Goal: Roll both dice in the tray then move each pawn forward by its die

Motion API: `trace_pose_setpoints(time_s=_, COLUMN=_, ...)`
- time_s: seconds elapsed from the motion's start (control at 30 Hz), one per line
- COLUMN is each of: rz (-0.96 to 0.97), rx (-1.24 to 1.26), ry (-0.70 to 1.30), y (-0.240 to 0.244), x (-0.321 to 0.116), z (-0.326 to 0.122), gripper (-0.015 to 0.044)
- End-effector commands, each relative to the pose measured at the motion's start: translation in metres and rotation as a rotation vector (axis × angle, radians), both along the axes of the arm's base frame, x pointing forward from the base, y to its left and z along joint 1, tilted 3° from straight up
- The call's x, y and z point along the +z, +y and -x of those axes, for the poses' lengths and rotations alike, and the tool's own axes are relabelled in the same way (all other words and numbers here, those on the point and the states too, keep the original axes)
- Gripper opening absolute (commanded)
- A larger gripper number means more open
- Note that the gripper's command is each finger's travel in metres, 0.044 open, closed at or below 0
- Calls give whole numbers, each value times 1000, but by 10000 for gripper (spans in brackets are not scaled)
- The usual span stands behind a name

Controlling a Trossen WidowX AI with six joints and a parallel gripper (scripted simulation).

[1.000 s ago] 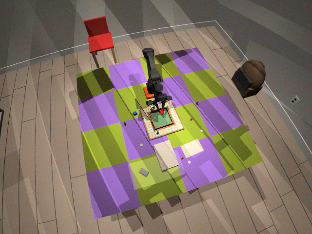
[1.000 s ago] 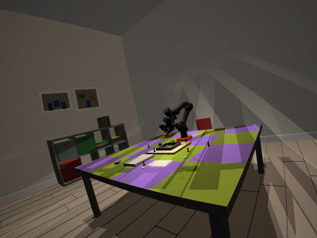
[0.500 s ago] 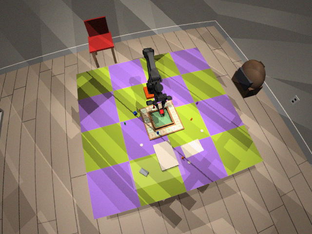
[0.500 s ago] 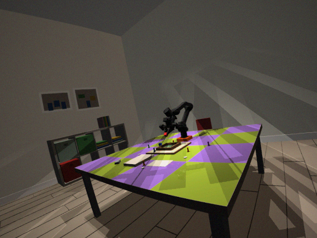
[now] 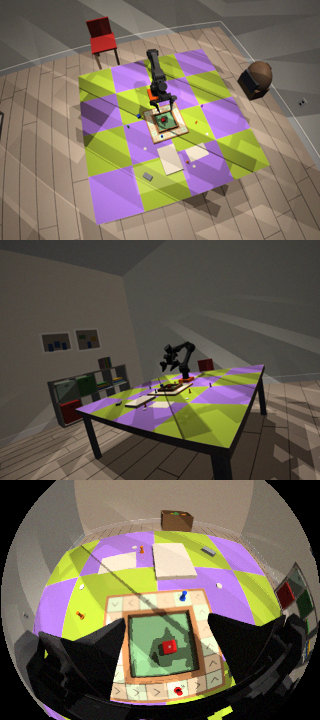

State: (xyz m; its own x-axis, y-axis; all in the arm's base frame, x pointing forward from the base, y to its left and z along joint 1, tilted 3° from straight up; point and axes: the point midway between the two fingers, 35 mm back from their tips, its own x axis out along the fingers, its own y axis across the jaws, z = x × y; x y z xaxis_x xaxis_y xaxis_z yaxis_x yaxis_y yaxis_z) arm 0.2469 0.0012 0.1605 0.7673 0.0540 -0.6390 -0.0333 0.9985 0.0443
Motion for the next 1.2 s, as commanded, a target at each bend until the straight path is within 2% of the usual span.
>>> trace_pose_setpoints(time_s=0.0, rz=0, rx=8, ry=33, y=1, x=3, z=0, gripper=440)
trace_pose_setpoints(time_s=0.53, rz=30, rx=43, ry=803, y=4, x=-41, z=-24, gripper=440)
trace_pose_setpoints(time_s=0.6, rz=32, rx=45, ry=831, y=4, x=-42, z=-24, gripper=440)
trace_pose_setpoints(time_s=0.63, rz=19, rx=37, ry=744, y=5, x=-38, z=-22, gripper=440)
trace_pose_setpoints(time_s=0.67, rz=19, rx=37, ry=744, y=5, x=-38, z=-22, gripper=440)
trace_pose_setpoints(time_s=0.73, rz=28, rx=44, ry=747, y=-4, x=-40, z=-21, gripper=387)
trace_pose_setpoints(time_s=0.87, rz=77, rx=89, ry=768, y=-54, x=-51, z=-15, gripper=282)
trace_pose_setpoints(time_s=1.17, rz=150, rx=216, ry=820, y=-157, x=-77, z=38, gripper=275)
